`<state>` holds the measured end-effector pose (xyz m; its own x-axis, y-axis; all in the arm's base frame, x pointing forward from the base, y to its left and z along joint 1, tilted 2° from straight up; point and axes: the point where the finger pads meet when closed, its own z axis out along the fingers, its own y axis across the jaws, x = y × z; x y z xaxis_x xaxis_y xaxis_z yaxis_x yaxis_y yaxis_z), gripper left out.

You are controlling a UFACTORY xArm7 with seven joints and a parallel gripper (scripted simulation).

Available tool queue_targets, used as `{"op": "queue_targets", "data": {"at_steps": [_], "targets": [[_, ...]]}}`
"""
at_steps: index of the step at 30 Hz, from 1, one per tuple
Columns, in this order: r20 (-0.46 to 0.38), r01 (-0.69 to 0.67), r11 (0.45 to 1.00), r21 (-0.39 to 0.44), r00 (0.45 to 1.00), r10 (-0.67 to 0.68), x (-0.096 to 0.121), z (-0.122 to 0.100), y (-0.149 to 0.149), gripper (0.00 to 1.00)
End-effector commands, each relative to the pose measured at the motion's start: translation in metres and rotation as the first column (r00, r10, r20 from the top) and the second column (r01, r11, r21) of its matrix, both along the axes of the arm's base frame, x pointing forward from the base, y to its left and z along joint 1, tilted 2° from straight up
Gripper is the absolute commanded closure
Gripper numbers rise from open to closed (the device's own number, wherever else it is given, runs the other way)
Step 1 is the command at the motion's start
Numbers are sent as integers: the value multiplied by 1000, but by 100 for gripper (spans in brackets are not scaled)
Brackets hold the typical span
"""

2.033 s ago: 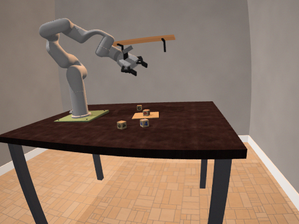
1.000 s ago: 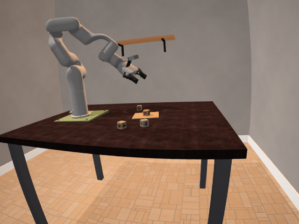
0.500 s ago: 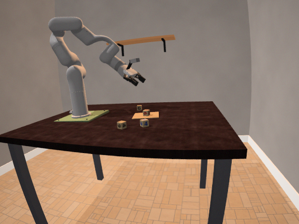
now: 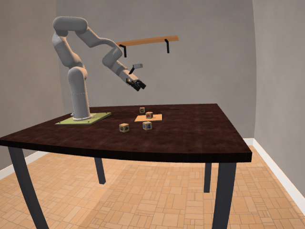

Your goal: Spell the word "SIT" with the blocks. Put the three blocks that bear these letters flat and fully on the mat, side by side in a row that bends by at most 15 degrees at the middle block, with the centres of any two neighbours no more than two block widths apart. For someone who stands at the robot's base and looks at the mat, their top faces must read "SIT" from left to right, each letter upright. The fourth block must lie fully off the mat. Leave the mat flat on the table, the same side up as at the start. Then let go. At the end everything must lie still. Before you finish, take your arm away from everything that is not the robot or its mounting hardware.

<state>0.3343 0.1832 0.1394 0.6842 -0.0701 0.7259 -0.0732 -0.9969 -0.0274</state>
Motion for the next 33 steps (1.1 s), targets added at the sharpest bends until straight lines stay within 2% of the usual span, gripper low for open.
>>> {"op": "queue_targets", "data": {"at_steps": [1, 12, 33], "targets": [[0, -9, 1000, -4, 1000, 9, 0, 0, 2, 0], [-25, -78, 996, -41, 997, 77, -9, -10, 12, 0], [-29, -89, 995, -47, 996, 87, -11, -12, 14, 0]]}}
